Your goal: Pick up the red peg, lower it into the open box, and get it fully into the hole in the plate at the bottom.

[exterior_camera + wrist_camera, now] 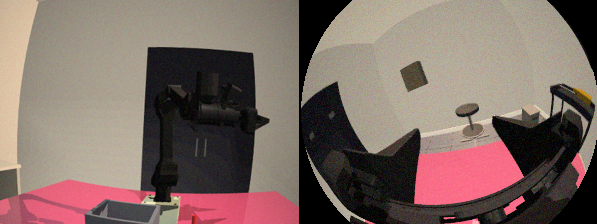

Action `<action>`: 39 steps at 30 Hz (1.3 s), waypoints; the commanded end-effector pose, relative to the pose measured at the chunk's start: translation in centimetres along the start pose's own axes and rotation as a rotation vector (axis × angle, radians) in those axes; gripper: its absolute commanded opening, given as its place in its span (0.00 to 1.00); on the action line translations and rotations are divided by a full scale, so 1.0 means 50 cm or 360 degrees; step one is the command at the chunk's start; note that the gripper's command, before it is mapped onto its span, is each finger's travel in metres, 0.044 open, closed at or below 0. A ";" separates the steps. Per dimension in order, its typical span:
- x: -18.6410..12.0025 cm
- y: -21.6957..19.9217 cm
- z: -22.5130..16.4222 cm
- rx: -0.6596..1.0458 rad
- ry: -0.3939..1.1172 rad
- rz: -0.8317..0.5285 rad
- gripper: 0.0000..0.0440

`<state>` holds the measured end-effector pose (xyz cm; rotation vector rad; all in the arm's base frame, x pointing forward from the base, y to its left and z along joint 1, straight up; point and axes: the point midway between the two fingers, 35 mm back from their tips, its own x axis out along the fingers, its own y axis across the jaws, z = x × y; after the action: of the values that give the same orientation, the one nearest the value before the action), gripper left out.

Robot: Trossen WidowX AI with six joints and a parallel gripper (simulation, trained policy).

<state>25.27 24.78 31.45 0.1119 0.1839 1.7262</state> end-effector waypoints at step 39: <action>-0.121 -0.088 -0.190 0.1901 0.0111 -0.1018 1.00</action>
<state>29.10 19.23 22.10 0.7447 1.1127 0.8439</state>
